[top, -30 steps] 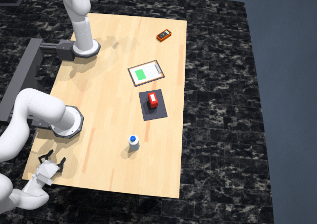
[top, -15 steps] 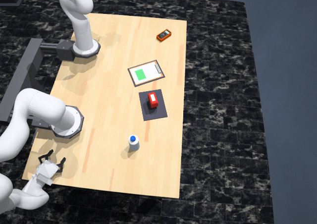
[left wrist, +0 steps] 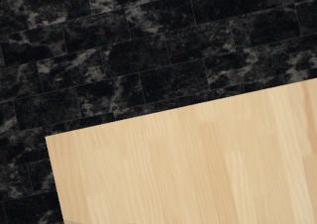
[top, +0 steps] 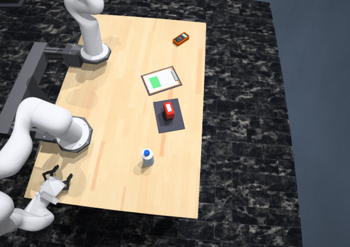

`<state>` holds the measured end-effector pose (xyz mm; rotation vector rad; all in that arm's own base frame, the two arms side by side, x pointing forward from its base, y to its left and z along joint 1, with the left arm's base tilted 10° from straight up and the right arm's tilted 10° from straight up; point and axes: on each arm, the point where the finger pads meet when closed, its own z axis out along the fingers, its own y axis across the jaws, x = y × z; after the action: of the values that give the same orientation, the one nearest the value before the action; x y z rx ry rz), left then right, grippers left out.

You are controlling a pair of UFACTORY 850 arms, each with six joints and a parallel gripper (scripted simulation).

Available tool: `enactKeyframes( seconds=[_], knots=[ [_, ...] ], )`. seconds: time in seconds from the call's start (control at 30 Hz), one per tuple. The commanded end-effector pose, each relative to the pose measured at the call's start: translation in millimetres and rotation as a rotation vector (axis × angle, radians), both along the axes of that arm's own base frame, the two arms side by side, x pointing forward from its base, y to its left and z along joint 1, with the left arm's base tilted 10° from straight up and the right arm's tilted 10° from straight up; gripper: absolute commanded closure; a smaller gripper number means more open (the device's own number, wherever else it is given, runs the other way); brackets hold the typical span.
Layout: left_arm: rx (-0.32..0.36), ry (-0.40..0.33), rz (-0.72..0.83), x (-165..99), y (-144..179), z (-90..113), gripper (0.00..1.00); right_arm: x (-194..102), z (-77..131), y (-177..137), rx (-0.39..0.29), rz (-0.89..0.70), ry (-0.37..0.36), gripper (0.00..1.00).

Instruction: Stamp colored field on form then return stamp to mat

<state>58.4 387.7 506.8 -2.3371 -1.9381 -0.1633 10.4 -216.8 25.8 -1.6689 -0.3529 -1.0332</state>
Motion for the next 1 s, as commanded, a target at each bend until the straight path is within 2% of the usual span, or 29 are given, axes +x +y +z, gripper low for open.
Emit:
enactKeyframes(
  seconds=[0.0,0.47,0.97],
  knots=[
    [0.007,-0.005,0.066,-23.0,-4.3,9.4,0.0,-0.1,0.3,-0.3,0.0,0.0,0.0,0.0],
    [0.017,-0.01,0.175,-56.6,-15.6,22.3,0.0,-0.1,0.3,-0.3,0.0,0.0,0.0,0.0],
    [0.02,-0.011,0.201,-64.2,-18.8,25.2,0.0,-0.1,0.3,-0.3,0.0,0.0,0.0,0.0]
  ],
)
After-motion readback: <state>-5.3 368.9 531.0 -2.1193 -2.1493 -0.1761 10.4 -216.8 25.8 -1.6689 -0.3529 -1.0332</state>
